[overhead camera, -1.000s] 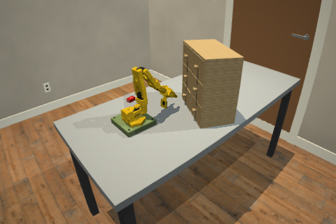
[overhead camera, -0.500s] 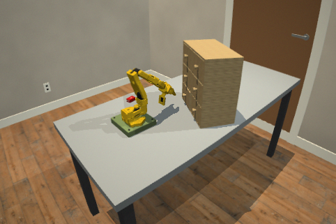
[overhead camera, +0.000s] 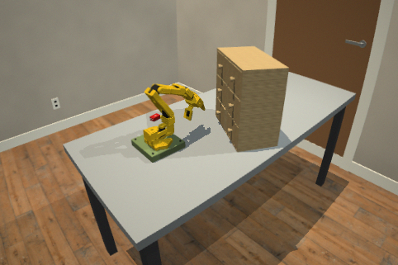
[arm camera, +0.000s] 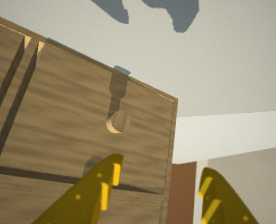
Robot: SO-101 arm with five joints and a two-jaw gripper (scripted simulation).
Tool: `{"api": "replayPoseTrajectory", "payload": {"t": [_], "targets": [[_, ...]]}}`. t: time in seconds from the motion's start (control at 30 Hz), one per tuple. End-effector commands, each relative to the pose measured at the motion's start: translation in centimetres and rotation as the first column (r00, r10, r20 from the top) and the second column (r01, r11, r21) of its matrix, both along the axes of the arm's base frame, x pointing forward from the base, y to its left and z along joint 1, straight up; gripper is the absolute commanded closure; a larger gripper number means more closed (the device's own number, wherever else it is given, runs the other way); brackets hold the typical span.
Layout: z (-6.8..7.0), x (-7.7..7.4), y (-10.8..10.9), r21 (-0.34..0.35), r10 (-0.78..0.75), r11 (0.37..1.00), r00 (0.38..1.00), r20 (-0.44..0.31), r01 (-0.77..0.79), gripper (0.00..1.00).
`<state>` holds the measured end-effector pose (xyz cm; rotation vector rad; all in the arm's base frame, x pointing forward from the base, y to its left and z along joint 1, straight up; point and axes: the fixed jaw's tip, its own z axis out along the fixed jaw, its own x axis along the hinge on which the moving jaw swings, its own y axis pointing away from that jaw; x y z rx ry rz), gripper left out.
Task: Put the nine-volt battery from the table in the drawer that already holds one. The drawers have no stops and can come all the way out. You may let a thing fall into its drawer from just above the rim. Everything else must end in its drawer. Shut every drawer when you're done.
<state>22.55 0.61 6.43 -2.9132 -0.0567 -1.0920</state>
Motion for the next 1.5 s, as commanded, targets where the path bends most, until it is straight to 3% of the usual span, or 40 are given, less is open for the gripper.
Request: {"api": "replayPoseTrajectory", "payload": {"t": [0.0,0.5,0.9,1.47], "targets": [[0.9,-0.6,0.3,0.007,0.006,1.000,1.000,-0.013,-0.006,0.79],[2.5,-3.7,0.1,0.004,0.005,1.000,0.994,-0.108,-0.005,0.79],[3.7,-7.5,-0.1,0.000,0.005,1.000,0.981,-0.195,-0.005,0.79],[3.7,-7.5,-0.1,0.000,0.005,1.000,0.981,-0.196,-0.005,0.79]]}}
